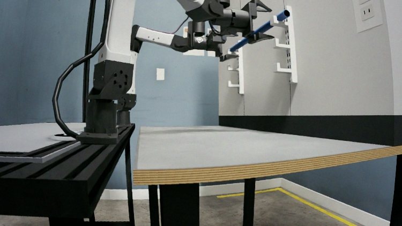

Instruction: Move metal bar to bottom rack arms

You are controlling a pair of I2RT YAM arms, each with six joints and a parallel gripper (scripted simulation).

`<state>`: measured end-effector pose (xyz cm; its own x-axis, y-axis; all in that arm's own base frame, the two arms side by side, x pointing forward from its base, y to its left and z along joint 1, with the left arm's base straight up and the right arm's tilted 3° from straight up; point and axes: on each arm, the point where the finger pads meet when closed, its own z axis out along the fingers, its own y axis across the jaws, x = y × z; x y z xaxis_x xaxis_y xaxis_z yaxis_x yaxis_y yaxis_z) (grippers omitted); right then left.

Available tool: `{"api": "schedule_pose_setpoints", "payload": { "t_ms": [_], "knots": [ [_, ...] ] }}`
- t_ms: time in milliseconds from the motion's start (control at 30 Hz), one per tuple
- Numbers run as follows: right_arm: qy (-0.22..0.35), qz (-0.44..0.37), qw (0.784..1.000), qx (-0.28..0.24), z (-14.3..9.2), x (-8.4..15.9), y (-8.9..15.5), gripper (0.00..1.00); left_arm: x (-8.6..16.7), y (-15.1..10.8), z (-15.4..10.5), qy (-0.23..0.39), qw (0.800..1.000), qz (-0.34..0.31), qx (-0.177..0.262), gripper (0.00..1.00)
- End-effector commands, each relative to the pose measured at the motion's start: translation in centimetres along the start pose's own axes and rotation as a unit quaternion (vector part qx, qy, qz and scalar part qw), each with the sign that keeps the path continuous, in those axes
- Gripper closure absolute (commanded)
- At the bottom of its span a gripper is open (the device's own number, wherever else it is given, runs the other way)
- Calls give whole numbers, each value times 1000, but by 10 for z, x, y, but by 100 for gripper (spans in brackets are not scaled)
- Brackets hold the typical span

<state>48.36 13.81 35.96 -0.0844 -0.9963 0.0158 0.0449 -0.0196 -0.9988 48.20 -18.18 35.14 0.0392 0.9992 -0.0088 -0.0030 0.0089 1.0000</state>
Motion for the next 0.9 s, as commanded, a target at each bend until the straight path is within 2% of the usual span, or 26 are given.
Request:
{"api": "schedule_pose_setpoints", "payload": {
  "t_ms": [0, 867],
  "knots": [
    [-2, 6, 1000, 7, 3, 1, -7, 0, 2, 12, 4, 1, 1000, -8, -14, 0],
    [-1, 4, 1000, 4, 2, 2, -4, 0, 2, 3, 2, 1, 1000, -5, -9, 0]
  ]
}}
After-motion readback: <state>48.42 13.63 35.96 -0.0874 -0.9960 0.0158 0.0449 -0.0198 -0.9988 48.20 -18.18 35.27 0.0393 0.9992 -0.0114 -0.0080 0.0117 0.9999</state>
